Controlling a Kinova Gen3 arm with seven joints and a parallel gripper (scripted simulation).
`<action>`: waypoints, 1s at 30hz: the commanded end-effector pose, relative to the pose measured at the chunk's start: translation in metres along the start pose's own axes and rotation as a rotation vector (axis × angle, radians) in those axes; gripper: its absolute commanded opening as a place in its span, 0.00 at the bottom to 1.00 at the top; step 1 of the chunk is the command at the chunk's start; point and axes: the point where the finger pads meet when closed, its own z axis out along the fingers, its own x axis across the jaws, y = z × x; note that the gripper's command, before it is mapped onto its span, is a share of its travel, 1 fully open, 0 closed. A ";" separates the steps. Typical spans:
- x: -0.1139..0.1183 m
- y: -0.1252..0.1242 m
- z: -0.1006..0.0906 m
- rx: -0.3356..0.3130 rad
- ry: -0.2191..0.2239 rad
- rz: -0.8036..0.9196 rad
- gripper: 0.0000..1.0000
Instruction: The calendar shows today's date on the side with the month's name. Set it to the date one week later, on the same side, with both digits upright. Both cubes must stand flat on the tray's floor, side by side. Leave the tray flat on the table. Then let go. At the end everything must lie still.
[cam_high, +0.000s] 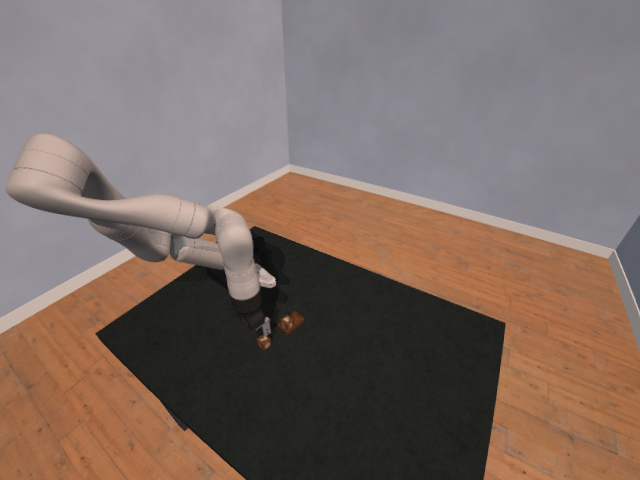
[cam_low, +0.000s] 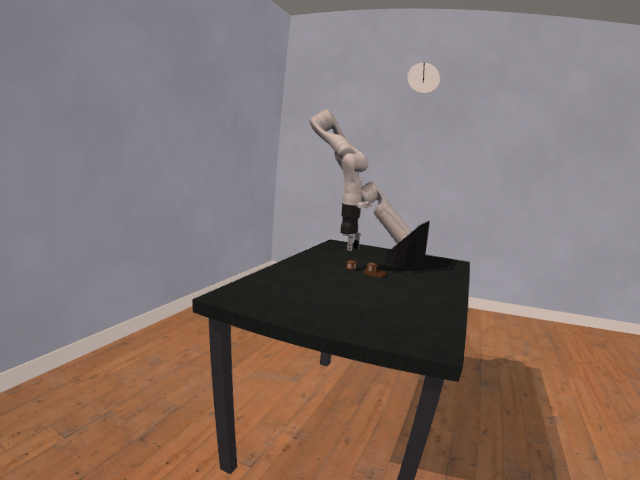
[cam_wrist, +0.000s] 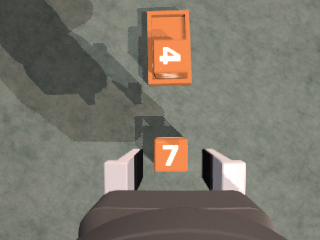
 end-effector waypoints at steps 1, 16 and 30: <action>-0.001 0.000 0.004 -0.002 -0.003 -0.001 0.90; -0.001 0.000 0.024 -0.002 -0.003 -0.001 0.90; -0.001 0.000 0.039 -0.002 -0.003 -0.001 0.90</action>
